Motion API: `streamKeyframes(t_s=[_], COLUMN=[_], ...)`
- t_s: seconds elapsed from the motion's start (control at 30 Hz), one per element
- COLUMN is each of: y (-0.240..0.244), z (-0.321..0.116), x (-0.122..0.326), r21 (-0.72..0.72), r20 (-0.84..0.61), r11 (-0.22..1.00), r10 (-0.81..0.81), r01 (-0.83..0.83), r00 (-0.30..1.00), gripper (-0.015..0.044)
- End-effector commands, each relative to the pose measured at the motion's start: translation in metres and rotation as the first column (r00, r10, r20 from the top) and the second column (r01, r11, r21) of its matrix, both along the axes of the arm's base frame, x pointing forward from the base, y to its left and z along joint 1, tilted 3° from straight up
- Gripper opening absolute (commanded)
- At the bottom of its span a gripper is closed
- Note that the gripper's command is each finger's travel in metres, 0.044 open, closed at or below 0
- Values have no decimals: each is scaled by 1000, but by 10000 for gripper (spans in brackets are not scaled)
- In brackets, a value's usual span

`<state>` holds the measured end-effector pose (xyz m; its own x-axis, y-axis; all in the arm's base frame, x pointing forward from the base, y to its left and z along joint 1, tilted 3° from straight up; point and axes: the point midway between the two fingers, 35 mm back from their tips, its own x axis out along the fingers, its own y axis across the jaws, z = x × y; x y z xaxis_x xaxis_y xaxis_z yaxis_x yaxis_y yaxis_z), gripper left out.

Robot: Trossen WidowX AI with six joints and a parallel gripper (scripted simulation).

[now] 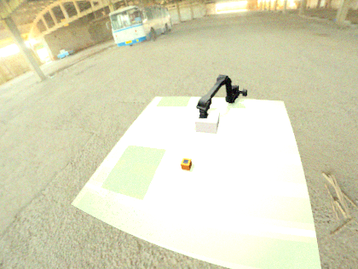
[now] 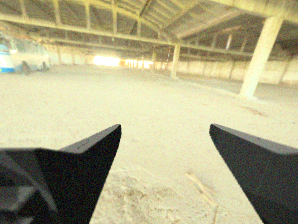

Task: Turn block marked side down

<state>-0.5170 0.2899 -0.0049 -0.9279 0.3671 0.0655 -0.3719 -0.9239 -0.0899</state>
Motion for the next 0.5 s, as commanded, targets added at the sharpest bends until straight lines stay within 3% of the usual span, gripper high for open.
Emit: streamKeyframes(t_s=[0.0, 0.17, 0.47], y=[1, 49, 178], z=[0, -3, -12], x=[1, 26, 135], r21=[-1, -40, -135], r20=[1, 42, 177], r11=[1000, 994, 903], r10=[-3, -104, -382], r01=[3, 105, 407], r00=[1000, 994, 907], gripper=[426, 440, 440])
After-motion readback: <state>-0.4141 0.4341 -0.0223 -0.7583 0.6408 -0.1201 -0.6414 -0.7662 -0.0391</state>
